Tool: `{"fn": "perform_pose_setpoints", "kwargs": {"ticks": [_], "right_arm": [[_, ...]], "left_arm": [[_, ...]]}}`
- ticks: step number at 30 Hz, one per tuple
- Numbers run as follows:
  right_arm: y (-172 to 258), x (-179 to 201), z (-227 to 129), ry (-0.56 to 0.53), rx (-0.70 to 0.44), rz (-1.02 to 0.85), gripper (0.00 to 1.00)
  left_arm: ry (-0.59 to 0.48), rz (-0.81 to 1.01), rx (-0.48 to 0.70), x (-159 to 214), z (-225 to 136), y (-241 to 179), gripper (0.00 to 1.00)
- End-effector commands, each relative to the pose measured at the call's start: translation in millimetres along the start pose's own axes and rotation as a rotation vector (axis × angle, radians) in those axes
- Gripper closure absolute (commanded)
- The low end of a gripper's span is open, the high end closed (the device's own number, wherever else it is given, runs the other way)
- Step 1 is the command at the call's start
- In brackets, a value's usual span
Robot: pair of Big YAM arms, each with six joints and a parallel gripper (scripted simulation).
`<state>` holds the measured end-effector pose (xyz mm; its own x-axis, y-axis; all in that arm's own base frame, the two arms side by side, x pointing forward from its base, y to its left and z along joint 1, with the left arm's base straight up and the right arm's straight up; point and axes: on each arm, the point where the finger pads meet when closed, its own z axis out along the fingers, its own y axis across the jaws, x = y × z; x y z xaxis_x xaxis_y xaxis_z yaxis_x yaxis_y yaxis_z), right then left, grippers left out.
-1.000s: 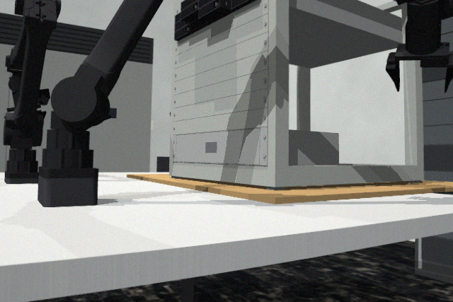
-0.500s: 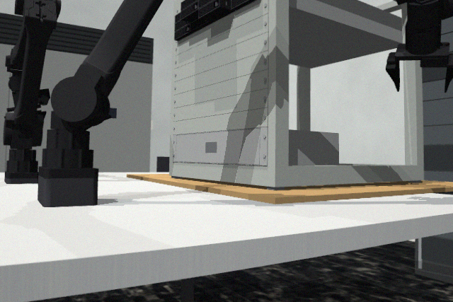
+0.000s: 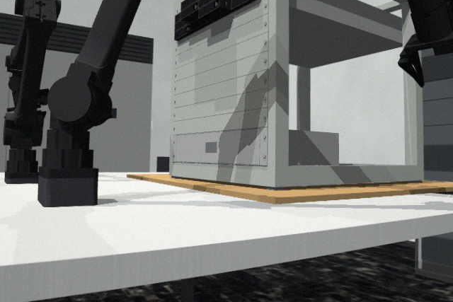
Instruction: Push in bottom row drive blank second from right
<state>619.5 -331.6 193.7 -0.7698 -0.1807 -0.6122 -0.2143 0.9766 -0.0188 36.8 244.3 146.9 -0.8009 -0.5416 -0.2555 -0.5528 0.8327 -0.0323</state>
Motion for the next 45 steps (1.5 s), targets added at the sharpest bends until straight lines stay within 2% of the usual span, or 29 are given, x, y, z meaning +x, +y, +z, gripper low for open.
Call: {"fn": "perform_pose_setpoints", "kwargs": {"ticks": [1, 2, 4, 6, 13, 16, 18, 19, 21, 25, 28, 31, 45], "right_arm": [[-40.5, -21.3, -63.0, -0.104, 0.135, 0.062, 0.00], [-74.7, -4.9, -104.9, -0.119, 0.202, 0.105, 0.00], [-98.7, 22.1, -139.4, -0.155, 0.348, 0.197, 0.00], [-123.0, 44.4, -180.2, -0.180, 0.448, 0.260, 0.00], [-174.0, 147.3, -351.3, -0.306, 0.864, 0.505, 0.00], [-172.8, 198.4, -432.6, -0.379, 1.067, 0.610, 0.00], [-172.8, 198.4, -432.6, -0.379, 1.067, 0.610, 0.00], [-167.0, 223.0, -476.8, -0.409, 1.142, 0.646, 0.00], [-151.1, 255.3, -526.7, -0.466, 1.281, 0.706, 0.00], [-114.2, 300.8, -597.3, -0.561, 1.494, 0.781, 0.00], [-93.3, 319.0, -625.9, -0.608, 1.589, 0.807, 0.00], [-83.1, 326.8, -638.2, -0.629, 1.631, 0.818, 0.00], [-81.1, 328.3, -640.5, -0.633, 1.640, 0.819, 0.00]], "left_arm": [[-0.023, 0.010, -0.032, -10.3, -12.9, 9.6, 0.00], [-0.023, 0.010, -0.032, -10.3, -12.9, 9.6, 0.00], [-0.023, 0.011, -0.032, -10.5, -12.9, 9.5, 0.00], [-0.023, 0.013, -0.033, -10.9, -12.8, 9.4, 0.00], [-0.026, 0.036, -0.041, -15.1, -13.2, 9.6, 0.00], [-0.027, 0.049, -0.046, -16.9, -14.0, 10.0, 0.00], [-0.027, 0.049, -0.046, -16.9, -14.0, 10.0, 0.00], [-0.026, 0.053, -0.045, -17.4, -14.4, 9.6, 0.00], [-0.029, 0.062, -0.054, -19.7, -15.3, 10.9, 0.00], [-0.030, 0.083, -0.065, -24.4, -17.5, 11.4, 0.00], [-0.033, 0.104, -0.076, -29.1, -19.8, 11.8, 0.00], [-0.036, 0.128, -0.089, -34.9, -22.6, 12.2, 0.00], [-0.025, 0.262, -0.121, -56.6, -19.9, 3.2, 0.00]]}}
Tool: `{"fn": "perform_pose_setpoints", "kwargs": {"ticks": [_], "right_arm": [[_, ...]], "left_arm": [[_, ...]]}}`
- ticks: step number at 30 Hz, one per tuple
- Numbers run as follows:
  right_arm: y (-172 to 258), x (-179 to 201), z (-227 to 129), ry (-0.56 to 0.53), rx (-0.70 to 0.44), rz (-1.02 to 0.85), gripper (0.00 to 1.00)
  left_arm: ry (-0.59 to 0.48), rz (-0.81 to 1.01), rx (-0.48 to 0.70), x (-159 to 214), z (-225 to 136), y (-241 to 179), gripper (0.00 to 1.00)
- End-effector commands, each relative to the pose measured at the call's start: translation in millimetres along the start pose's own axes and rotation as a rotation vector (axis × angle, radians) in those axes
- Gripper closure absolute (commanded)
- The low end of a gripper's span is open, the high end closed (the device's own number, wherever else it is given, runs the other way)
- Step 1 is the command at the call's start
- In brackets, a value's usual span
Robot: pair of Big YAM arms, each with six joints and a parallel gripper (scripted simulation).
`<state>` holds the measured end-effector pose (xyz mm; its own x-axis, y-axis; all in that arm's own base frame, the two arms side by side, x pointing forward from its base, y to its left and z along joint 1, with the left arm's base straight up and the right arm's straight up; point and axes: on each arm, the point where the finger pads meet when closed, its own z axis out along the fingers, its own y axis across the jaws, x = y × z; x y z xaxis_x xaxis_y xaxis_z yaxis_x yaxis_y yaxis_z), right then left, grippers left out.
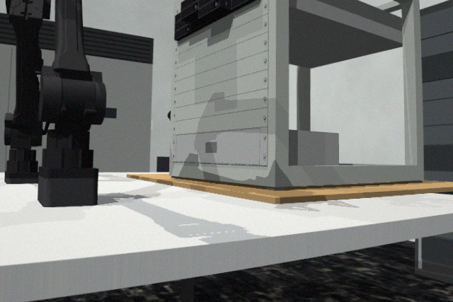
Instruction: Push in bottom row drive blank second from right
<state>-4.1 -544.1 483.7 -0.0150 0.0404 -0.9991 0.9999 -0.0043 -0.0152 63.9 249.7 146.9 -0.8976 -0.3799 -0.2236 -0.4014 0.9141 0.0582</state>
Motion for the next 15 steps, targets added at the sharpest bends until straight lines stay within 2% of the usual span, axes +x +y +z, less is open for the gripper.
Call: {"fn": "perform_pose_setpoints", "kwargs": {"ticks": [1, 15], "right_arm": [[3.0, -16.9, 0.1, -0.040, -0.004, 0.015, 0.00], [3.0, -16.9, 0.1, -0.040, -0.004, 0.015, 0.00]], "left_arm": [[-0.049, 0.085, -0.084, -30.5, -26.6, 19.8, 0.00], [-0.047, 0.289, -0.143, -67.8, -26.5, 6.3, 0.00]]}}
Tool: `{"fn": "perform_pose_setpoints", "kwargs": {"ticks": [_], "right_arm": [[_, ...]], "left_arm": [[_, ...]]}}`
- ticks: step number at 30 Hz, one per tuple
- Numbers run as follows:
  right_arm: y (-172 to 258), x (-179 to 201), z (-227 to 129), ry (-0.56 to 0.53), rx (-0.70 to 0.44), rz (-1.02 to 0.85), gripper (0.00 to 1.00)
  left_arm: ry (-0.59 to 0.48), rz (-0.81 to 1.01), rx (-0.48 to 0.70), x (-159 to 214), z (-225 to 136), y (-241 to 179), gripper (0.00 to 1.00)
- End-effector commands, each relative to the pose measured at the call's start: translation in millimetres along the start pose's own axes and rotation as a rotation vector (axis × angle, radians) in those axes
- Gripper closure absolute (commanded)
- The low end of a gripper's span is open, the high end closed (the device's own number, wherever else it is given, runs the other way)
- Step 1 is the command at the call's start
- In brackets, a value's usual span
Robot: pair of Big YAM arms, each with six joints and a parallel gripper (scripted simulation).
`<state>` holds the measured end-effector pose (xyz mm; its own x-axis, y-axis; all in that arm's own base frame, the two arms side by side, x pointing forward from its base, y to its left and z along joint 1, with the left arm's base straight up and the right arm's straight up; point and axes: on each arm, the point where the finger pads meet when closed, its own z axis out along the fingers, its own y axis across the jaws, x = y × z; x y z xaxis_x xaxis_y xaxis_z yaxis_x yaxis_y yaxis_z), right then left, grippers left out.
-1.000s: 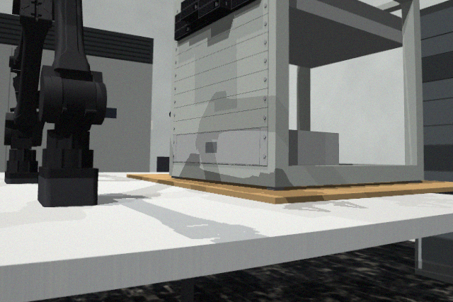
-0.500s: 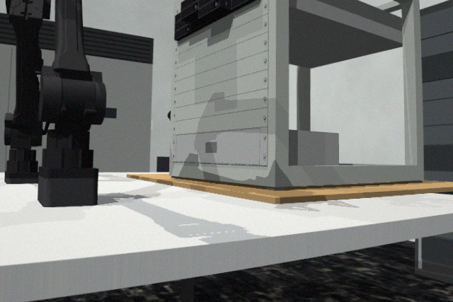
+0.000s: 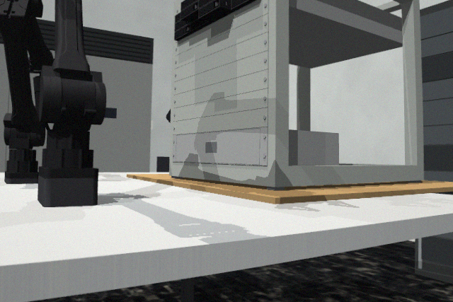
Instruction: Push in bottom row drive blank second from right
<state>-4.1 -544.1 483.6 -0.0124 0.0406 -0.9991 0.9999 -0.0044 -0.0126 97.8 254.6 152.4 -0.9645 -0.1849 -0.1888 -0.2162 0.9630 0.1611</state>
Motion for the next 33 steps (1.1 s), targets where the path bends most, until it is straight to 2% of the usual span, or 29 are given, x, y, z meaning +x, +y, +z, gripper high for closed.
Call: {"fn": "perform_pose_setpoints", "kwargs": {"ticks": [1, 15, 33], "right_arm": [[3.0, -17.0, 0.1, -0.041, -0.004, 0.013, 0.00], [3.0, -17.0, 0.1, -0.041, -0.004, 0.013, 0.00], [3.0, -17.0, 0.1, -0.041, -0.004, 0.013, 0.00]], "left_arm": [[-0.052, 0.098, -0.092, -33.7, -27.1, 22.6, 0.00], [-0.072, 0.351, -0.178, -87.3, -32.8, 5.0, 0.00], [-0.144, 0.710, -0.319, -167.7, -51.4, -46.2, 0.00]]}}
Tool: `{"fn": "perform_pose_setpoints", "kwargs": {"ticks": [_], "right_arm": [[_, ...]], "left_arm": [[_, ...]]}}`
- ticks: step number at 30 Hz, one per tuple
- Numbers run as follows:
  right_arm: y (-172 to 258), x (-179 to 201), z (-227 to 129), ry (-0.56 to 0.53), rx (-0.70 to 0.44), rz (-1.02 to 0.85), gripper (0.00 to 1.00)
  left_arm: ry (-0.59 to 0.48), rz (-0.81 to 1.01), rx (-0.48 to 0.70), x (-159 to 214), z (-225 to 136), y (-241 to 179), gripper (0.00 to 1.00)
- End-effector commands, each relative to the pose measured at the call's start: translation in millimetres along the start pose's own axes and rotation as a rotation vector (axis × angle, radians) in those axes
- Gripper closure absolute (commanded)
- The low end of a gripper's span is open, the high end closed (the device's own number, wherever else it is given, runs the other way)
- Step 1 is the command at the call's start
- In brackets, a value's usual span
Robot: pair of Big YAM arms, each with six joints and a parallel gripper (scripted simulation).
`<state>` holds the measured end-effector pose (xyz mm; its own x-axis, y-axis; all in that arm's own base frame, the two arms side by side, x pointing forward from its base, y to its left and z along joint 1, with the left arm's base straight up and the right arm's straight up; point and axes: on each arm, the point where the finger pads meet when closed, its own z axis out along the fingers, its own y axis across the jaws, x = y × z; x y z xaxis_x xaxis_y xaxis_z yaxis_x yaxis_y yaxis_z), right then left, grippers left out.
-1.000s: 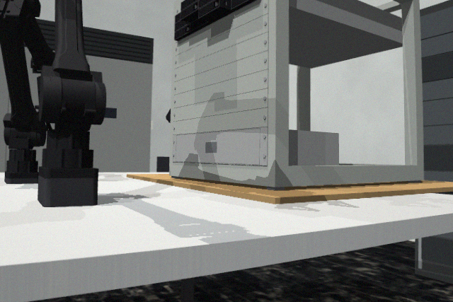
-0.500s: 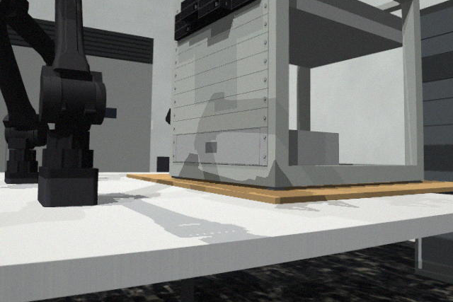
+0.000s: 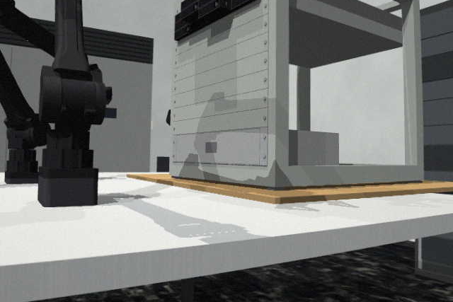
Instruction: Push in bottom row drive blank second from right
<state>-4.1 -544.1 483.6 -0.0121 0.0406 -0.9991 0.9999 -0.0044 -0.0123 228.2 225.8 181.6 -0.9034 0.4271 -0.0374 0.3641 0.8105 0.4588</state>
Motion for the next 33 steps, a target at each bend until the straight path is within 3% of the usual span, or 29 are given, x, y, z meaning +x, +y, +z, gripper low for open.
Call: {"fn": "perform_pose_setpoints", "kwargs": {"ticks": [1, 25, 33], "right_arm": [[3.0, -17.0, 0.1, -0.041, -0.004, 0.012, 0.00], [3.0, -17.0, 0.1, -0.041, -0.004, 0.012, 0.00], [3.0, -17.0, 0.1, -0.041, -0.004, 0.012, 0.00]], "left_arm": [[-0.065, 0.084, -0.120, -36.2, -31.7, 36.8, 0.00], [-0.223, 0.490, -0.363, -170.1, -93.7, 4.0, 0.00], [-0.271, 0.573, -0.423, -199.0, -114.1, -12.6, 0.00]]}}
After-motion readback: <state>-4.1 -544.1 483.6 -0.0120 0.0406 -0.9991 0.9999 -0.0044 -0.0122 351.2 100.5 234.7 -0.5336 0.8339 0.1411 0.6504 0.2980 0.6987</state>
